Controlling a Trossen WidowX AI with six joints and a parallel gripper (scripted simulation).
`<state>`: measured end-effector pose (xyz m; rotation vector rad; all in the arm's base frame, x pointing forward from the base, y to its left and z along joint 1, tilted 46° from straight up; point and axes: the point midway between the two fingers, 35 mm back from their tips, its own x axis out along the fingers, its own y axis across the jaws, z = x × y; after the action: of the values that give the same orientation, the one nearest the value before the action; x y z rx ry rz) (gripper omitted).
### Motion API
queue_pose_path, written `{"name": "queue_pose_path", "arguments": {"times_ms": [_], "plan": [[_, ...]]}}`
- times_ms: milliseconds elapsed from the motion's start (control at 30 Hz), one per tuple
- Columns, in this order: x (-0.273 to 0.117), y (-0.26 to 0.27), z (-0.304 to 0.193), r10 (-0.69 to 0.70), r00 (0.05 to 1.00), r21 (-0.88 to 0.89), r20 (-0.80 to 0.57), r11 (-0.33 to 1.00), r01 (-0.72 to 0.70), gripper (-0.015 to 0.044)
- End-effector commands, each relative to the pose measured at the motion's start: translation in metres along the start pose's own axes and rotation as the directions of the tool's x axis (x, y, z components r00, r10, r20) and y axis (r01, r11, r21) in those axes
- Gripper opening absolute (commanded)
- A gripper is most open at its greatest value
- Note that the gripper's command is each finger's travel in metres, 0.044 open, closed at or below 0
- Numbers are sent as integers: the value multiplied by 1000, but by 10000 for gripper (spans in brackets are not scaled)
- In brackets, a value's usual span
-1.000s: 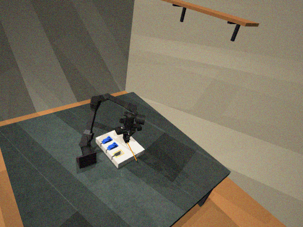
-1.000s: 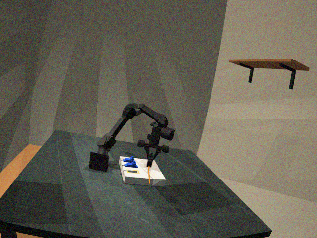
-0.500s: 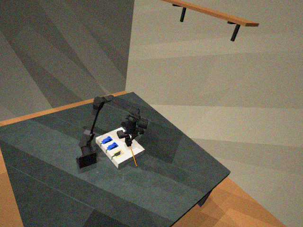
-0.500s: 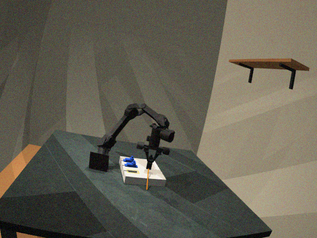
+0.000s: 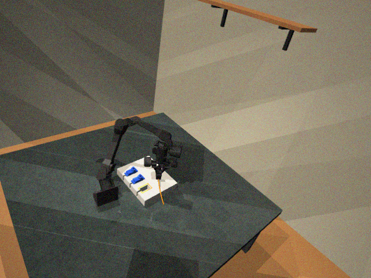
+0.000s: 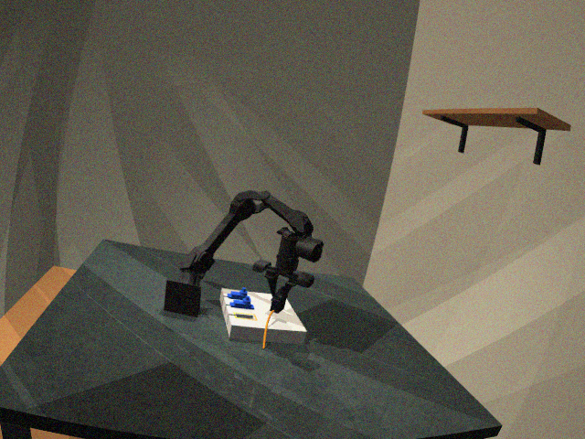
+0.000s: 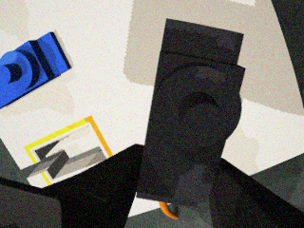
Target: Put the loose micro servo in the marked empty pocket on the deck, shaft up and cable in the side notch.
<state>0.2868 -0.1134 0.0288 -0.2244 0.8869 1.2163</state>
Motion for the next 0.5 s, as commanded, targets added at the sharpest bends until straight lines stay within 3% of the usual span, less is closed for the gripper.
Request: {"name": "queue_pose_path", "arguments": {"times_ms": [0,467], "plan": [[-1,-1,-2,-5,1000,126,-4,992,5,0],[-1,-1,-2,-5,1000,575,-4,818,7,0]]}}
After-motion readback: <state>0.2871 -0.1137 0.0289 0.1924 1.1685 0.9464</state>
